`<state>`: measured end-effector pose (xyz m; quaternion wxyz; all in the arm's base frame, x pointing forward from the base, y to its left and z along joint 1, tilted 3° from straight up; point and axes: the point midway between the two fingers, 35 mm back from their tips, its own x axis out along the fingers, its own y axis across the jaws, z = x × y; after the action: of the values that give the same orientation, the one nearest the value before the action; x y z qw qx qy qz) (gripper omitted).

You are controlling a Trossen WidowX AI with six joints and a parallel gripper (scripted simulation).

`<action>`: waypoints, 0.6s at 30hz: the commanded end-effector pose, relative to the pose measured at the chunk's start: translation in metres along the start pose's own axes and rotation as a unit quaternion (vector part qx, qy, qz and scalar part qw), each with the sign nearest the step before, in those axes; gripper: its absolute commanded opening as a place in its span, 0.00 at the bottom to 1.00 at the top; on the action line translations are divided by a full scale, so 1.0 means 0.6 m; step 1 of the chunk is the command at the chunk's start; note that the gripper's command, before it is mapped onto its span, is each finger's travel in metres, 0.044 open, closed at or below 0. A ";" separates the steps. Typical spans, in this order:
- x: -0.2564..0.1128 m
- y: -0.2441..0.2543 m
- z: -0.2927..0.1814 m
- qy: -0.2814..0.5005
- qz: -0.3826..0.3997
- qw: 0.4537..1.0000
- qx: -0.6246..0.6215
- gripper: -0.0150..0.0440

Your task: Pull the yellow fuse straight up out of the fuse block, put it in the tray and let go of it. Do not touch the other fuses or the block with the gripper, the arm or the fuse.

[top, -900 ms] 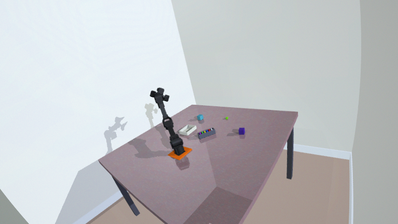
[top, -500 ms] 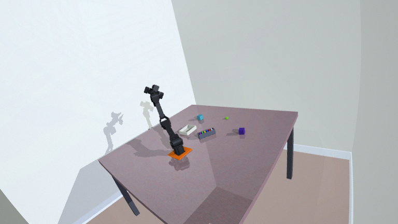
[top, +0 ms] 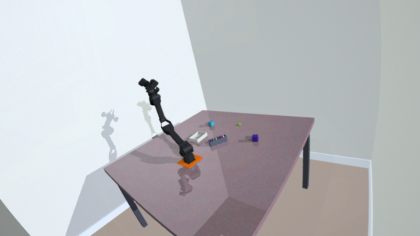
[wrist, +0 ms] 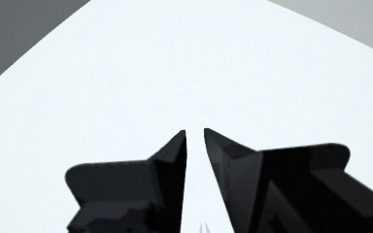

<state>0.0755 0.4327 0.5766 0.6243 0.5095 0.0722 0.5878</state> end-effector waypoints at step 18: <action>-0.238 0.337 0.218 -0.075 0.334 0.889 0.304 0.38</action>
<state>-0.0021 0.2520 0.6962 0.2978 0.6867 0.0224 0.6627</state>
